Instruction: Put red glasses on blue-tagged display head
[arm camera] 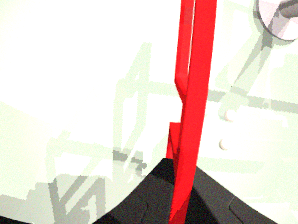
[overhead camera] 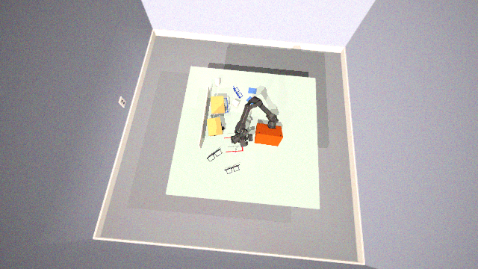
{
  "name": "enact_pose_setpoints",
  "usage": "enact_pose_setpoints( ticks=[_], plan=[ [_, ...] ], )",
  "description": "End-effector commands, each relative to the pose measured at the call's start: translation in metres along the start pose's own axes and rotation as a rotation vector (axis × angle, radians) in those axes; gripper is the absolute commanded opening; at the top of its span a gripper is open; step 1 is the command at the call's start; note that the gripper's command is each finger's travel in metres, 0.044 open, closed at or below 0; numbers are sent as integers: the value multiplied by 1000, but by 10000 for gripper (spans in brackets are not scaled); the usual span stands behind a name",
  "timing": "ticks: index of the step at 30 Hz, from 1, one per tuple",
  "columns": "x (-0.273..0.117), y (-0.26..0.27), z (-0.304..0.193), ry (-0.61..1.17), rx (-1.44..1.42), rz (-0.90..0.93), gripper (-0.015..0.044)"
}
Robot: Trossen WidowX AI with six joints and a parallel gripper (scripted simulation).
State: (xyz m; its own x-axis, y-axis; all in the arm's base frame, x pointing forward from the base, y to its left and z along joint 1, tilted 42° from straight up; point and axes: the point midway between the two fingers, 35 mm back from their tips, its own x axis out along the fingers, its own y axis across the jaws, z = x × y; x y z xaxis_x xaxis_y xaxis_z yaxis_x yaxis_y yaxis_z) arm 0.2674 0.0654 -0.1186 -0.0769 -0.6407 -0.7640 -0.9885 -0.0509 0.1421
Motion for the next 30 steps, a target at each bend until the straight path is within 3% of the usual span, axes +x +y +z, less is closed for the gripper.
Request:
enact_pose_setpoints(
  ticks=[1,30],
  plan=[
    [1,3,-5,9,-6,4,0],
    [1,3,4,9,-6,3,0]
  ],
)
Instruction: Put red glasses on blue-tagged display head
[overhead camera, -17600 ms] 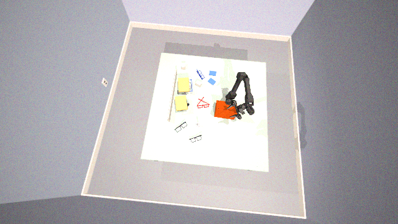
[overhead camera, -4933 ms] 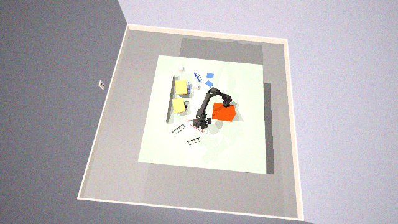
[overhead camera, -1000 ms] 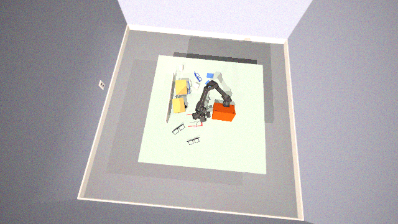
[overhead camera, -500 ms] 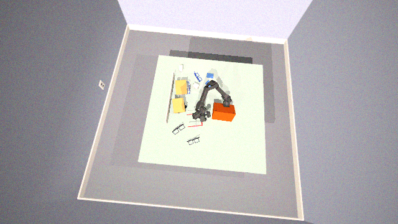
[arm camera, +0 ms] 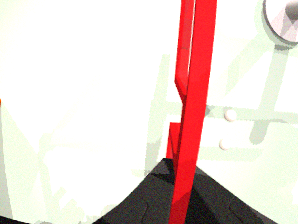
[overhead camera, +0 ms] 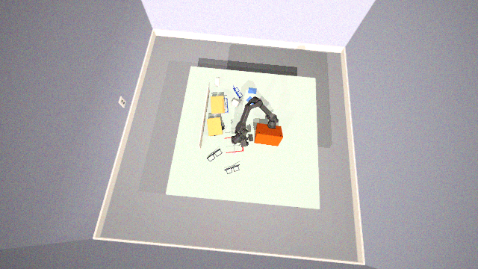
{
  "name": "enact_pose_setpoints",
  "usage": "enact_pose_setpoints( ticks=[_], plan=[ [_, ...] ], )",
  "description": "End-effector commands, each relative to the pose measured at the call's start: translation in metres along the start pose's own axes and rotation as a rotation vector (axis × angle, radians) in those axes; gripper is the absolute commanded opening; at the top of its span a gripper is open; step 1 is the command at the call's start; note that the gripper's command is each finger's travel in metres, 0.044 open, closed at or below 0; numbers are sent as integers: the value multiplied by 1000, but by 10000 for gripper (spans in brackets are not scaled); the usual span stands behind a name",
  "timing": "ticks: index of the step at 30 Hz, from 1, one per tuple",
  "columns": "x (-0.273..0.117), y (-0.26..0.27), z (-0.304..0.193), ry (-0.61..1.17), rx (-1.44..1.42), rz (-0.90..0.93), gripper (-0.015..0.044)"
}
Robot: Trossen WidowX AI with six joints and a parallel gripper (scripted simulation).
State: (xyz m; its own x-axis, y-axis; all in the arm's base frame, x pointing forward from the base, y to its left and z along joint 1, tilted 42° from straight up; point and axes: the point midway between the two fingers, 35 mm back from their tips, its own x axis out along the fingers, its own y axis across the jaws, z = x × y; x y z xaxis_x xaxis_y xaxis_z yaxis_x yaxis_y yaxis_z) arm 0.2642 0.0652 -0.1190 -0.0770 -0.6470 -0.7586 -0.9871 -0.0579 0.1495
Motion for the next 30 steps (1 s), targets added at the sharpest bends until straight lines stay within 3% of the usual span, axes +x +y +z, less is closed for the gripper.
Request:
enact_pose_setpoints(
  ticks=[1,11,17,30],
  plan=[
    [-1,0,3,0,4,2,0],
    [-55,-1,8,-3,3,2,0],
    [-60,0,6,-3,24,2,0],
    [-64,4,-41,-5,527,2,0]
  ],
)
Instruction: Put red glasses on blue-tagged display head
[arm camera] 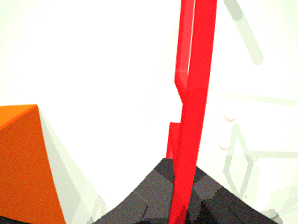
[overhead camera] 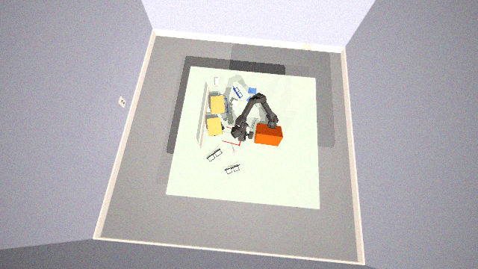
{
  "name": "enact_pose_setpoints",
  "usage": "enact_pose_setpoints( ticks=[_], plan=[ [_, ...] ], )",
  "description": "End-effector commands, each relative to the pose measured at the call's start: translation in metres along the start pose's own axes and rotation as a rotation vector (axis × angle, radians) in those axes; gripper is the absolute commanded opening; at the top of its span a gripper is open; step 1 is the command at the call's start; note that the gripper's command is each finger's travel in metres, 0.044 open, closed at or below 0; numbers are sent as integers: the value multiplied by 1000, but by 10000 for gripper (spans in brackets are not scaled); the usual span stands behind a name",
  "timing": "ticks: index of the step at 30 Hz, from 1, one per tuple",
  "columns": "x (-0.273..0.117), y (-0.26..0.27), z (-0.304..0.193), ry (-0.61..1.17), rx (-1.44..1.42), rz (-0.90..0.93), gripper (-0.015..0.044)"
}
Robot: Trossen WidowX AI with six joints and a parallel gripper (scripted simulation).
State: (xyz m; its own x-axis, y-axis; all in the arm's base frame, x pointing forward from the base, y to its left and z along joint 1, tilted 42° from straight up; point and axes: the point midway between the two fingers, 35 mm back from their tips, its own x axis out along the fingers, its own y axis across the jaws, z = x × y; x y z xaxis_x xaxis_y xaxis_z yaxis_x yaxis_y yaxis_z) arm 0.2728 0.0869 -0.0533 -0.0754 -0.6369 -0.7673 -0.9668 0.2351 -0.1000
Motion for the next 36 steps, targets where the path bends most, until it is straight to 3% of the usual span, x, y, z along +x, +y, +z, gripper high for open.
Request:
enact_pose_setpoints(
  ticks=[1,24,36],
  plan=[
    [1,-2,-19,9,182,0,0],
    [4,-6,-108,20,1156,-11,0],
    [10,-7,-110,19,1184,-11,0]
  ],
)
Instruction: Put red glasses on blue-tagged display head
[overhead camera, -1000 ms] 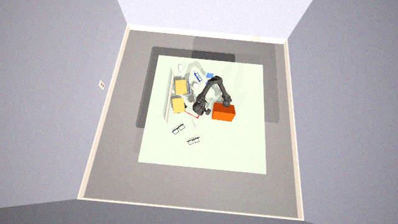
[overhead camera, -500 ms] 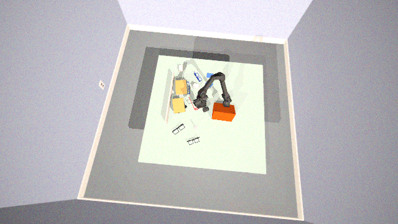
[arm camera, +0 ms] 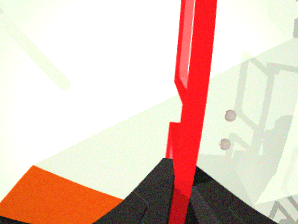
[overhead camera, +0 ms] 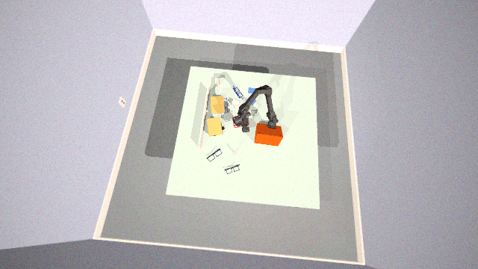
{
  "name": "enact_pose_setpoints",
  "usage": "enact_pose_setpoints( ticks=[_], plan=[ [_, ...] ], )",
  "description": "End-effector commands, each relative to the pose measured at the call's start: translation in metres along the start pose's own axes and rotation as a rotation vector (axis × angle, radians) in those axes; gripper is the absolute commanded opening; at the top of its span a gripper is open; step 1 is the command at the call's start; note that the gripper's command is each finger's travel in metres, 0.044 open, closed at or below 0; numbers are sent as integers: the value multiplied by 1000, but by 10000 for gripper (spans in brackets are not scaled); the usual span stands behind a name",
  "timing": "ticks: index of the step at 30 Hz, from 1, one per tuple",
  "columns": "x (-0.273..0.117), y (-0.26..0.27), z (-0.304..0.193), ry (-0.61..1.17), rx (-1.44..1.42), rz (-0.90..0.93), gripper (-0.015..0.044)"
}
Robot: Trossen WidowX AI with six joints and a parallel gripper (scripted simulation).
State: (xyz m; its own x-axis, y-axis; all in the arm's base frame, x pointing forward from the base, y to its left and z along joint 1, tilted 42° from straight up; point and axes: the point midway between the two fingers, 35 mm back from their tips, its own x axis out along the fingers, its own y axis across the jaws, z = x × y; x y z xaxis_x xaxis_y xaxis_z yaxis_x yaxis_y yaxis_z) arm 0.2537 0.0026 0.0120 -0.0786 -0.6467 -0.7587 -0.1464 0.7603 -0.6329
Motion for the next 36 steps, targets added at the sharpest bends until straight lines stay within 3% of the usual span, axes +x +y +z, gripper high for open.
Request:
enact_pose_setpoints(
  ticks=[1,36],
  plan=[
    [6,-1,-2,4,7,-6,0],
    [41,-1,2,2,7,-4,0]
  ],
)
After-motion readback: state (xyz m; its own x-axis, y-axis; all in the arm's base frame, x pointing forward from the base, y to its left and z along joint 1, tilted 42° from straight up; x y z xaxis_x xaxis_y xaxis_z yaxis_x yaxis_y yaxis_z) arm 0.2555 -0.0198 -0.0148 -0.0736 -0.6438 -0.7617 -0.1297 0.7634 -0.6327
